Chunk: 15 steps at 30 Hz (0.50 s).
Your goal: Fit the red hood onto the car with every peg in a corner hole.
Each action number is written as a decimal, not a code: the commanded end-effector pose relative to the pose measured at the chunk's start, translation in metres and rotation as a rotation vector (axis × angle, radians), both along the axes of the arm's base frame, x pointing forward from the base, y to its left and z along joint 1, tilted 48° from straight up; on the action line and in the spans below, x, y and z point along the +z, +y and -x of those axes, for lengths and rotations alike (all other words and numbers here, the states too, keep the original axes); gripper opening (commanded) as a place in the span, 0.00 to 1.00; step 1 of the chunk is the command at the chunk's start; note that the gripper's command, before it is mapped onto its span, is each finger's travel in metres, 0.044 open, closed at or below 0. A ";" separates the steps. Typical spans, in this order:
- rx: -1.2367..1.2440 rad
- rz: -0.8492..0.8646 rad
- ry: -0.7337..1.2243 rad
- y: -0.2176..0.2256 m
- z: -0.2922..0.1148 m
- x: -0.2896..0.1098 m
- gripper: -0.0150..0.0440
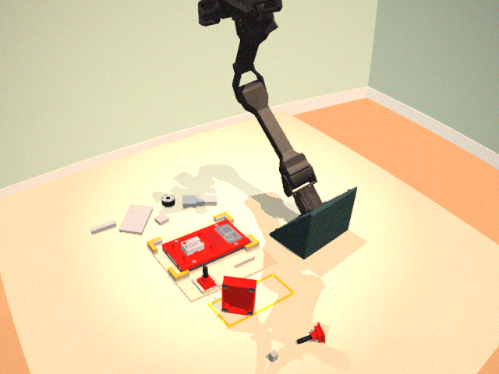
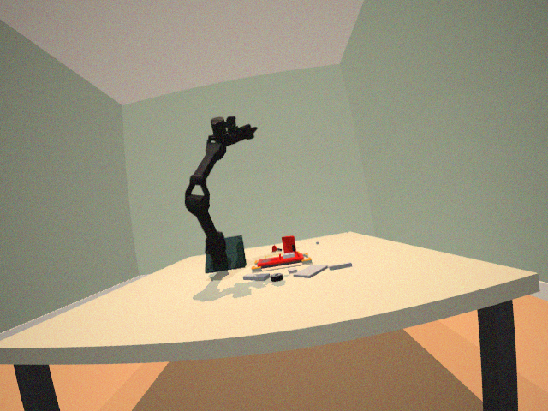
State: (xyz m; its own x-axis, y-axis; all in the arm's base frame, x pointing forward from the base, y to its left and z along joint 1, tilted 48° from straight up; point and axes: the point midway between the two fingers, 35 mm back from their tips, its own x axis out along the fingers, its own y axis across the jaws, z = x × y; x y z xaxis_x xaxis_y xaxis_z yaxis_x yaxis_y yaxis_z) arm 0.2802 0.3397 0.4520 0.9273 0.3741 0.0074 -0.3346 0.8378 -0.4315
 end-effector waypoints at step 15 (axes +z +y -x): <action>-0.413 -0.096 0.595 -0.037 -0.091 -0.205 0.25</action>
State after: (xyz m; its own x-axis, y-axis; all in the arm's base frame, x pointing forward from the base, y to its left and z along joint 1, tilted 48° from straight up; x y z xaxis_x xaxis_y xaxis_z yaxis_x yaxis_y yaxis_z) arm 0.3624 0.3160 0.2756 0.8843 0.0841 -0.4594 -0.2029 0.9551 -0.2158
